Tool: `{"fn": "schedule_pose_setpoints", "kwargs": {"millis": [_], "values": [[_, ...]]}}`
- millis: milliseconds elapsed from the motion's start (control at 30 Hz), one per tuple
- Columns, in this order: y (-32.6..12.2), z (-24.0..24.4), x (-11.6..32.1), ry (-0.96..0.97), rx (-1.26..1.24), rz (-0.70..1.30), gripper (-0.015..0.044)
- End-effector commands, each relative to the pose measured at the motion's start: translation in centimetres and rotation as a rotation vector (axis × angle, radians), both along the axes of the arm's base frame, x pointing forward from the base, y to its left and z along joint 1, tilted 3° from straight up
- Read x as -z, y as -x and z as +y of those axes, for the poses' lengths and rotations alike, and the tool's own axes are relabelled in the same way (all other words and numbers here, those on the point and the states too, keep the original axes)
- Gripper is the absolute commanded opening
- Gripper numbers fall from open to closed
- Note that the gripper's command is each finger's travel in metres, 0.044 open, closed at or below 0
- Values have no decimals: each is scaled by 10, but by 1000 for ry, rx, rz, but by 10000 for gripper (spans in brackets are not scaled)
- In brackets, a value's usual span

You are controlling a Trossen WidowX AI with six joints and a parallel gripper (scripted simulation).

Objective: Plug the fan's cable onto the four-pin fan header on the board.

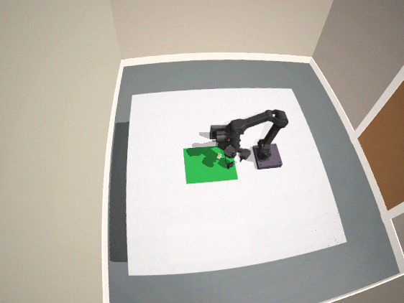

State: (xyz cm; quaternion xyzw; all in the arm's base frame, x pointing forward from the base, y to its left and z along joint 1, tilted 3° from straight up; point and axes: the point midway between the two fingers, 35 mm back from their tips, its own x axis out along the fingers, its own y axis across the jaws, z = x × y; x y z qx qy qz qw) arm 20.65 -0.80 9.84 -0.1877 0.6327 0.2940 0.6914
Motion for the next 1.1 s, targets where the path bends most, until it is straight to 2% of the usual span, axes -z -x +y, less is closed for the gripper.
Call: {"fn": "schedule_pose_setpoints", "kwargs": {"millis": [0, 333, 533, 700, 767, 933, 1067], "values": [[-1, 1, -13, 58, 15, -10, 440], [1, 4, -41, 200, 54, -35, 440], [0, 4, -36, 180, 56, -19, 440], [-15, 18, -78, 185, 365, -15, 440], [-17, 21, -84, 185, 414, -15, 440], [-17, 21, -82, 185, 414, -15, 440], [-23, 20, -56, 185, 414, -16, 440]]}}
